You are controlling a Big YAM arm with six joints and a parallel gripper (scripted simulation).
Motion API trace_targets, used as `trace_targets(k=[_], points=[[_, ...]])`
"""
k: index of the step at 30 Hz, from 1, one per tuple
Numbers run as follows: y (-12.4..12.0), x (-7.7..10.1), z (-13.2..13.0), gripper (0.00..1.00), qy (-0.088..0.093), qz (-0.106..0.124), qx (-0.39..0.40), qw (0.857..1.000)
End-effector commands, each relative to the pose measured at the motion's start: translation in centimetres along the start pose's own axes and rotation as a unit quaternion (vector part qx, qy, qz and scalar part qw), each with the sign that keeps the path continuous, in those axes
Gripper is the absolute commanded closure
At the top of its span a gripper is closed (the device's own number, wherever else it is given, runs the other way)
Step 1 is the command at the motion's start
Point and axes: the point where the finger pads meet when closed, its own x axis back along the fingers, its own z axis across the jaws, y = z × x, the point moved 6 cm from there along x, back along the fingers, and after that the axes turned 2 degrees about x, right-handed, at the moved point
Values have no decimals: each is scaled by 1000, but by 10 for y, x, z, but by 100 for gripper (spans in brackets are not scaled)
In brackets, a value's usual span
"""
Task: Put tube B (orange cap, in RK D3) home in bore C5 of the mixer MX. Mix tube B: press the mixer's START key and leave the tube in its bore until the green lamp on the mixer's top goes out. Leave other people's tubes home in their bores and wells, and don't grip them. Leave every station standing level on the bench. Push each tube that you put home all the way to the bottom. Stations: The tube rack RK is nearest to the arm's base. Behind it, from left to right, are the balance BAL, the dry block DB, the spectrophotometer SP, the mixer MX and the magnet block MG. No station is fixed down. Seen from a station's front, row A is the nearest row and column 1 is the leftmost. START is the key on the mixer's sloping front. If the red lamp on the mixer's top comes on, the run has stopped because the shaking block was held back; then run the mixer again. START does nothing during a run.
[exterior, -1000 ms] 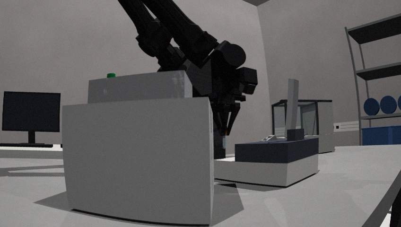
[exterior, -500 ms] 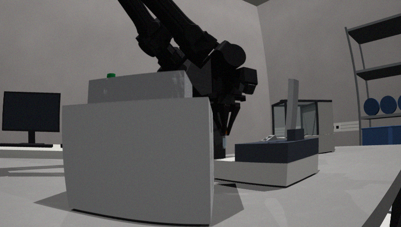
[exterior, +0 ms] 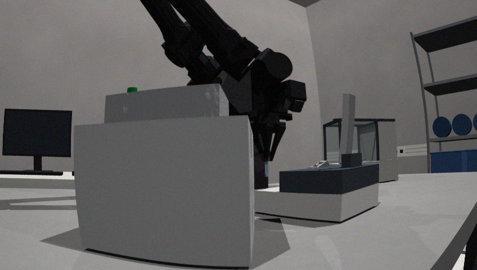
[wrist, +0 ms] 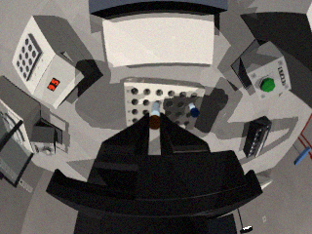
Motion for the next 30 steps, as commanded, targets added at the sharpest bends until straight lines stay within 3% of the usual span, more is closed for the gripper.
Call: trace_targets(k=[1, 30], points=[[-5, 4, 1, 91, 2, 0, -2, 1000], [0, 46, 2, 91, 2, -10, -1, 1000]])
